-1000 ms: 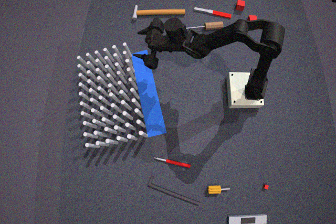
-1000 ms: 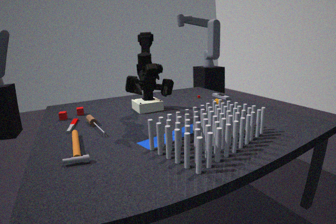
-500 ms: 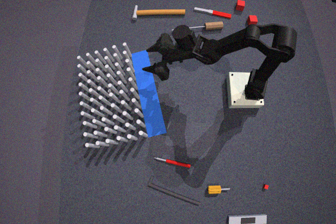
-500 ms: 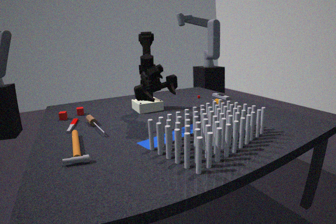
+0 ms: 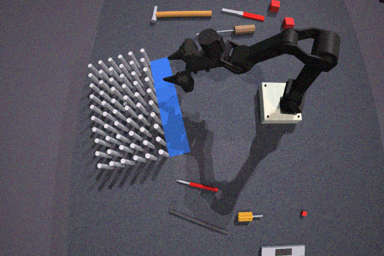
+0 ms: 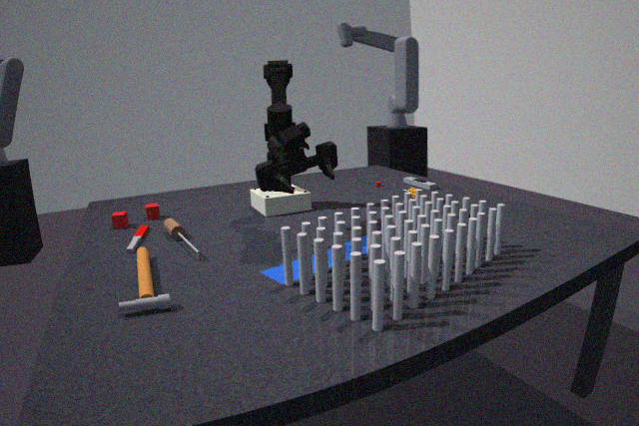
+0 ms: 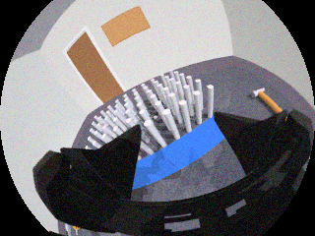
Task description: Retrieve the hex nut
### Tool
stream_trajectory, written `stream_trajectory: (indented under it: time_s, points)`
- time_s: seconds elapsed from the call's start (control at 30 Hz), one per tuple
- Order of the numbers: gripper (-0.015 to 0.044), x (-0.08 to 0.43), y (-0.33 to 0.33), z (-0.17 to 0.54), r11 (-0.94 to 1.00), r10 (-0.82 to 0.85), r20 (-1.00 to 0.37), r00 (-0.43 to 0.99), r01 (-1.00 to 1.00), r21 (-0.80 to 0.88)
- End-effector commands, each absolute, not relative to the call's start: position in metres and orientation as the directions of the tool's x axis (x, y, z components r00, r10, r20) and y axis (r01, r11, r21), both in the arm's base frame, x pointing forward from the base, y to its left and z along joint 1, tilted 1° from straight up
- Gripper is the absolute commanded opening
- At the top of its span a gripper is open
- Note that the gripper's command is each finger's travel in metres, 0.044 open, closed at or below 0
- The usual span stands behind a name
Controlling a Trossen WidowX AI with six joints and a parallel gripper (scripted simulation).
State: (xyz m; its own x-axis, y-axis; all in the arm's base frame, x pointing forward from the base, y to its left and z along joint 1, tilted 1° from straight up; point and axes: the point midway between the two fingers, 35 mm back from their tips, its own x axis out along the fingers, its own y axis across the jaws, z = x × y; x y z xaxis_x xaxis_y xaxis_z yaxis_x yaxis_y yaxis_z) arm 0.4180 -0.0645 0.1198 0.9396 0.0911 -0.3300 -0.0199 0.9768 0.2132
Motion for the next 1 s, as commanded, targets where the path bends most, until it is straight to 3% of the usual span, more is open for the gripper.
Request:
stream_trajectory:
  time_s: [0.0,0.37,0.47,0.7,0.87,0.97]
  points:
    - [0.044,0.417,-0.063,0.12,0.975,0.097,-0.331,0.939,-0.023,0.22]
    - [0.044,0.417,-0.063,0.12,0.975,0.097,-0.331,0.939,-0.023,0.22]
    - [0.044,0.413,-0.089,0.11,0.979,0.039,-0.369,0.929,0.04,0.202]
    - [0.044,0.406,-0.148,0.096,0.878,-0.038,-0.493,0.869,0.264,0.399]
    - [0.044,0.378,-0.225,0.085,0.536,-0.086,-0.643,0.761,0.58,0.614]
    - [0.044,0.359,-0.253,0.083,0.337,-0.089,-0.695,0.714,0.678,0.653]
